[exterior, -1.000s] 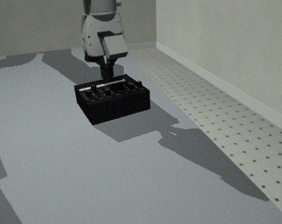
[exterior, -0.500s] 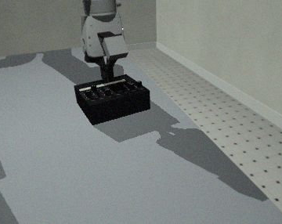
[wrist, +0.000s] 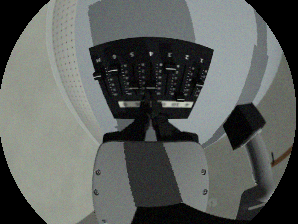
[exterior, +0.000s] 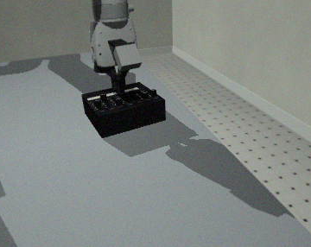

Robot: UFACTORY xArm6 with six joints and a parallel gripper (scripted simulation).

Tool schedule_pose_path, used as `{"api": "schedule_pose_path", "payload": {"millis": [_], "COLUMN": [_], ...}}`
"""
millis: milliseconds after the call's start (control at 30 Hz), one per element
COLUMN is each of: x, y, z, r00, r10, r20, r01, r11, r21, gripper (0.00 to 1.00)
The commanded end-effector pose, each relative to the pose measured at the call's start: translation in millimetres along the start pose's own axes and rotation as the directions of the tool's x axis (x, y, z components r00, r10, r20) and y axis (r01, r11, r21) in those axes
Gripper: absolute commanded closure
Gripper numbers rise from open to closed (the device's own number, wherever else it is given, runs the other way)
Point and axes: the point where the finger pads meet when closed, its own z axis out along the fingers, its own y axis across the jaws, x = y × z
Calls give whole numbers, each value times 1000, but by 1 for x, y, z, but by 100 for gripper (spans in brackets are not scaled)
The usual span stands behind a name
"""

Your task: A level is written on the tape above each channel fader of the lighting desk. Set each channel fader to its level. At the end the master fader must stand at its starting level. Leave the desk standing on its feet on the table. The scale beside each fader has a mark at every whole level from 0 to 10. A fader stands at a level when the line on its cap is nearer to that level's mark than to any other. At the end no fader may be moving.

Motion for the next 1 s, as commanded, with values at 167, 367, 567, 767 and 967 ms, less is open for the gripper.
{"api": "schedule_pose_path", "payload": {"millis": [167, 367, 567, 767, 967], "x": [0, 0, 0, 1, 3], "y": [-2, -2, -2, -2, -2], "z": [0, 0, 0, 0, 0], "r00": [1000, 1000, 1000, 1000, 1000], "r10": [0, 0, 0, 0, 0], "r20": [-1, -1, -1, -1, -1], "r01": [0, 0, 0, 0, 0], "r11": [1000, 1000, 1000, 1000, 1000], "r21": [4, 4, 4, 4, 4], "gripper": [100, 100, 100, 100, 100]}}
